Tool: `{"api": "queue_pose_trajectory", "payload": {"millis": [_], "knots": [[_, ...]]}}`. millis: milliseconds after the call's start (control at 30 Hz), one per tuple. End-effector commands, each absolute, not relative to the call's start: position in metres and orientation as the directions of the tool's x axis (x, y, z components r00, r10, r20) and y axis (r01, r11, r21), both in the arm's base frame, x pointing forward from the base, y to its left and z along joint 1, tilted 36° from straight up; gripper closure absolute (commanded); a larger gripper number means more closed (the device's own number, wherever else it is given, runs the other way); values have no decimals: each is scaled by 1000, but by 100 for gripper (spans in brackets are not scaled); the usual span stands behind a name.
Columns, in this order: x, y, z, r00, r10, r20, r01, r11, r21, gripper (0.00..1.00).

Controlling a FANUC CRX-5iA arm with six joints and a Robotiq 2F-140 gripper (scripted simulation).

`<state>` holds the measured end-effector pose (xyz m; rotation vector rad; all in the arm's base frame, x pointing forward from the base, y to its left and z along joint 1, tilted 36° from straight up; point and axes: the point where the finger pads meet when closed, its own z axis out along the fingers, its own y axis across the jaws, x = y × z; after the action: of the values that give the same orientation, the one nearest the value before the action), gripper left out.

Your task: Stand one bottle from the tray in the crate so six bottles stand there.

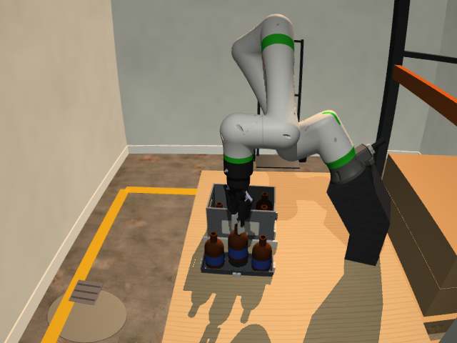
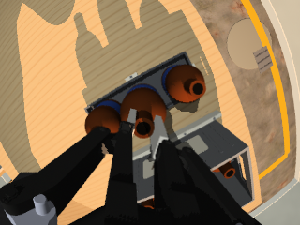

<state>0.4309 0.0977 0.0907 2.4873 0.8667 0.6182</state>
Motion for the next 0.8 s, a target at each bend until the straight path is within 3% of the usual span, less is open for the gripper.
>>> {"api": "queue_pose_trajectory", "payload": {"millis": [0, 767], "knots": [[429, 99, 94, 705, 658, 265, 465, -711, 528, 100], [417, 104, 112, 705, 658, 265, 465, -711, 528, 100]]}}
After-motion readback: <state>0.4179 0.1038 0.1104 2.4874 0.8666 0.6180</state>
